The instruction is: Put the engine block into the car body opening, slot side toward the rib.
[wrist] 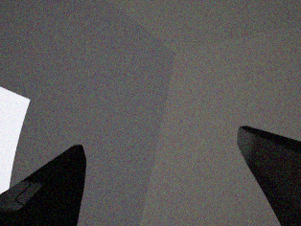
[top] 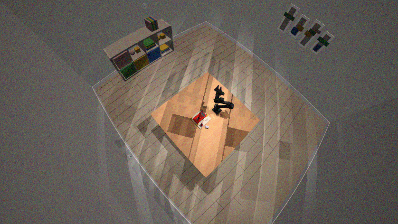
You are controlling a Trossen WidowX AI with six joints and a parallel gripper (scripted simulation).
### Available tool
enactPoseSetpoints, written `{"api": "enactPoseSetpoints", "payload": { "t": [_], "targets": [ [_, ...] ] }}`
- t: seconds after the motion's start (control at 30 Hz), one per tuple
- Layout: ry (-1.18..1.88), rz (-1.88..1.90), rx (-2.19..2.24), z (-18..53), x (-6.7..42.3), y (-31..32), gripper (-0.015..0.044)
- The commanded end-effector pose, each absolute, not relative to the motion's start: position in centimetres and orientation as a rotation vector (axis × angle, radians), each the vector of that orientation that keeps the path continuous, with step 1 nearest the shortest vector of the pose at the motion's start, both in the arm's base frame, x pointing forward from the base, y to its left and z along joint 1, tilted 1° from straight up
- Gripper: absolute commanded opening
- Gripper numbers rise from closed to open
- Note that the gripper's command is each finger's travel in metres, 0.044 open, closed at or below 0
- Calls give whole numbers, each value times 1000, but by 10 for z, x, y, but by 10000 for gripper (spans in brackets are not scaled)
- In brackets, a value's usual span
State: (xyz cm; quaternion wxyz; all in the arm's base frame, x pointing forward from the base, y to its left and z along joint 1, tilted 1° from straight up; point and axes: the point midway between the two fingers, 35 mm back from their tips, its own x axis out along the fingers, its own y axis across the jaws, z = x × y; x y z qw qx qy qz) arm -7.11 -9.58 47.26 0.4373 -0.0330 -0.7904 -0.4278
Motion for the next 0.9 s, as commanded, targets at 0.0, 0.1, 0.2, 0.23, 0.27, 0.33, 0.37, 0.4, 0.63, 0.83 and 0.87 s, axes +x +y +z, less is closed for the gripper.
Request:
{"api": "enactPoseSetpoints", "payload": {
  "t": [0.0,0.1,0.2,0.23,0.27,0.33,0.37,0.4,0.63,0.83,0.87],
  "targets": [
    [-1965,-1064,-82,473,-71,-96,426],
    [-1939,-1076,-76,475,-68,-100,440],
    [-1861,-1109,-61,480,-57,-114,440],
    [-1828,-1122,-55,482,-52,-120,440],
    [-1795,-1133,-49,484,-47,-125,440],
    [-1728,-1154,-39,487,-36,-136,440],
    [-1695,-1161,-28,488,-31,-142,440],
    [-1662,-1168,-18,490,-25,-147,440],
    [-1427,-1197,45,494,19,-183,440],
    [-1223,-1195,85,491,60,-209,440],
    [-1189,-1193,91,490,68,-213,440]
  ]
}}
